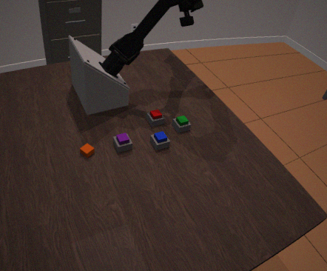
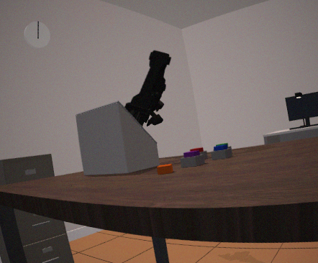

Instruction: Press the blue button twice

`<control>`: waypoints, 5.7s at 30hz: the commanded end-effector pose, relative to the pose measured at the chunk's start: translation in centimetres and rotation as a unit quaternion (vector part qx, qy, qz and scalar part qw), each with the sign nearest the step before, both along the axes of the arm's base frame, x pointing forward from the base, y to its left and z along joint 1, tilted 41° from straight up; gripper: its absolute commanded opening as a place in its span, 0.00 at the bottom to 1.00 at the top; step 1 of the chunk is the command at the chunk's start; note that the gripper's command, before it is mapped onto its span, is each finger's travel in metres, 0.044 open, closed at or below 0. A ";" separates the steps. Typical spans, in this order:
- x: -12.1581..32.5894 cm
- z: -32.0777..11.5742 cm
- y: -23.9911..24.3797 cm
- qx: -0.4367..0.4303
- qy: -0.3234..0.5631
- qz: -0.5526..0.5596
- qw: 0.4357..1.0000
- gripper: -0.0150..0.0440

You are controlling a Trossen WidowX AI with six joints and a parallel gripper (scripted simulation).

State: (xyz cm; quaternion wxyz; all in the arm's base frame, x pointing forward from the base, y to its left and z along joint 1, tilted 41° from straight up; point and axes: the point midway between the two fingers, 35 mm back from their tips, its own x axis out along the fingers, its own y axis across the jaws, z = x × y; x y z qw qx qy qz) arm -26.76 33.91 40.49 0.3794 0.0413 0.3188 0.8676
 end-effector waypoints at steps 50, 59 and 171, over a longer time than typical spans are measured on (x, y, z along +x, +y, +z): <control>57.5 -30.7 -23.8 -0.431 0.127 -0.538 0.713 0.93; 55.5 -33.0 -33.0 -0.416 0.268 -0.579 0.648 0.93; 56.1 -40.3 -27.3 -0.411 0.278 -0.581 0.645 0.29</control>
